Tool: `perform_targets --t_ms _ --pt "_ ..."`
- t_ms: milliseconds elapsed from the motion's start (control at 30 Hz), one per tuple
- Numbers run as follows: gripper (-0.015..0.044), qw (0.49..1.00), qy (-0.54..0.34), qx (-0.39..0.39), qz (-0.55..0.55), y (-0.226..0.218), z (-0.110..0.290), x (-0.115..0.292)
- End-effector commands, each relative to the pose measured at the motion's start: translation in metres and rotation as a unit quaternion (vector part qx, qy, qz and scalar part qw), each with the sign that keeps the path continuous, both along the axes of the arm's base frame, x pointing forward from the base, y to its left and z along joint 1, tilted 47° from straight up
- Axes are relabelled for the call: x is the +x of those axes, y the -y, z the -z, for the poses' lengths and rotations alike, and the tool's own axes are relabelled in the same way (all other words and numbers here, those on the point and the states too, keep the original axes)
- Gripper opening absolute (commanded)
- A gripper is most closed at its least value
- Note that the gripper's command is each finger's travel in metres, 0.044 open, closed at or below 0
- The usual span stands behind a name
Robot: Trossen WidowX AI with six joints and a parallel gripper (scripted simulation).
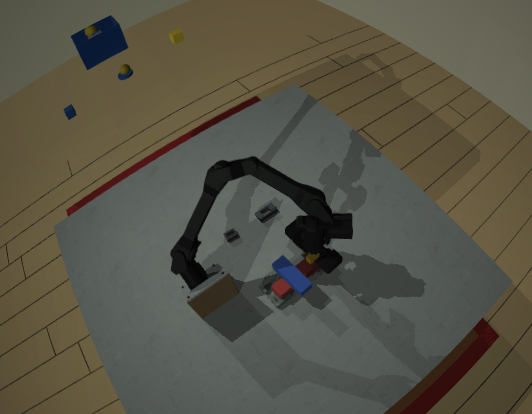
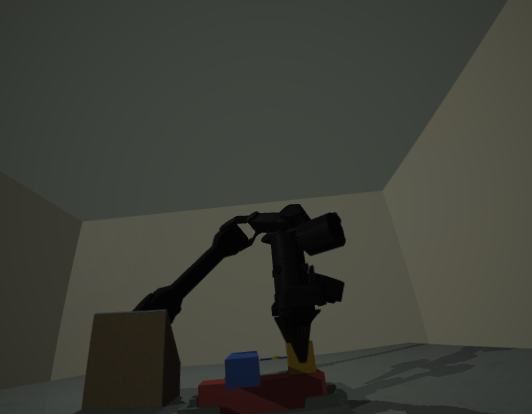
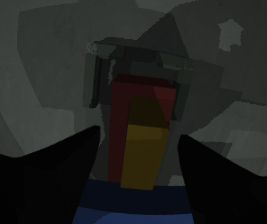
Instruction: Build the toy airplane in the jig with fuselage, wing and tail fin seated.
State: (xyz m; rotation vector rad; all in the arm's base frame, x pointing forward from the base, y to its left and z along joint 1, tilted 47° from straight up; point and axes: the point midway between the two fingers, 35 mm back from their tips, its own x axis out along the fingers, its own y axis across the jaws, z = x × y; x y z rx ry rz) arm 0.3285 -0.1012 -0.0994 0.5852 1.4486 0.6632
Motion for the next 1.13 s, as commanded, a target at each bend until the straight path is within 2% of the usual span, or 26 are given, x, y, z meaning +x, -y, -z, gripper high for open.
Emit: perform_targets --t_ms 0,100,167,1100 --pt "0.0260 1.000 0.004 -0.004 0.001 0.027 -0.021 0.003" --pt "0.0260 1.000 0.003 -0.004 0.002 0.058 -0.053 0.000" --pt "0.0260 1.000 0.003 -0.003 0.002 0.065 -0.061 -0.001" --pt "0.0260 1.000 0.003 -0.003 0.002 0.066 -0.059 0.003"
